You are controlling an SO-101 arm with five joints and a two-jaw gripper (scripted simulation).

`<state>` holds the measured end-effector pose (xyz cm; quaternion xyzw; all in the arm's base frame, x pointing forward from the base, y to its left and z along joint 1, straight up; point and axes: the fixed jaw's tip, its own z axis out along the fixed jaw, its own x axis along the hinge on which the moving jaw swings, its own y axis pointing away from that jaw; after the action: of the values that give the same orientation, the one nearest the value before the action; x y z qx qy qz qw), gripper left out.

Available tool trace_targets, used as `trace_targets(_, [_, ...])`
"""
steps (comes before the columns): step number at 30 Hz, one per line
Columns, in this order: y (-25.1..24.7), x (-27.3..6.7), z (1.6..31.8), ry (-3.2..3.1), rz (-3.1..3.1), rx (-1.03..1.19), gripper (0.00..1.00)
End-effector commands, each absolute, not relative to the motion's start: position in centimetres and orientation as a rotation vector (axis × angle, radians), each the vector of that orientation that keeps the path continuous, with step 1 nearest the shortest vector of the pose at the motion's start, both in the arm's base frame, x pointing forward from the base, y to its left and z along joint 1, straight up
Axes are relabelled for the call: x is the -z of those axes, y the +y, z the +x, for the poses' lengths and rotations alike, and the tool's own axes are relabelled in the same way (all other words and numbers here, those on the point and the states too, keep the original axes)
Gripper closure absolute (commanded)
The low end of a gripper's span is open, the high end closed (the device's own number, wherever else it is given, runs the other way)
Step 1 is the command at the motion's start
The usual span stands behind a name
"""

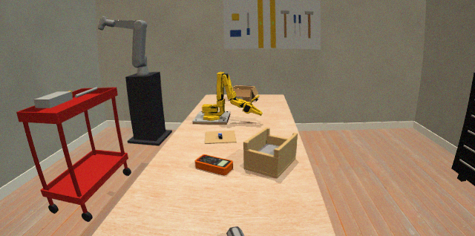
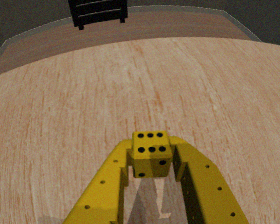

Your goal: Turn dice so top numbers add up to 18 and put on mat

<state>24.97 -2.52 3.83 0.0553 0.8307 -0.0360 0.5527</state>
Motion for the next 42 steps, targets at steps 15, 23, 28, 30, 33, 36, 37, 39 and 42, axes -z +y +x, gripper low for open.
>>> trace_targets(15, [-2.6,-3.0,24.6,1.976,0.149,0.082,1.00])
trace_targets(23, [-2.6,-2.7,24.6,1.976,0.149,0.081,1.00])
trace_targets(28, [-2.6,-2.4,24.6,1.976,0.149,0.081,1.00])
trace_targets(30, [-2.6,-2.4,24.6,1.976,0.149,0.081,1.00])
trace_targets(33, [-2.6,-2.4,24.6,1.976,0.149,0.081,1.00])
trace_targets(36, [-2.6,-2.3,24.6,1.976,0.149,0.081,1.00])
trace_targets(37, [-2.6,-2.3,24.6,1.976,0.149,0.081,1.00])
trace_targets(39, [-2.6,-2.2,24.6,1.976,0.149,0.081,1.00])
trace_targets(42, [-2.6,-2.0,24.6,1.976,0.149,0.081,1.00])
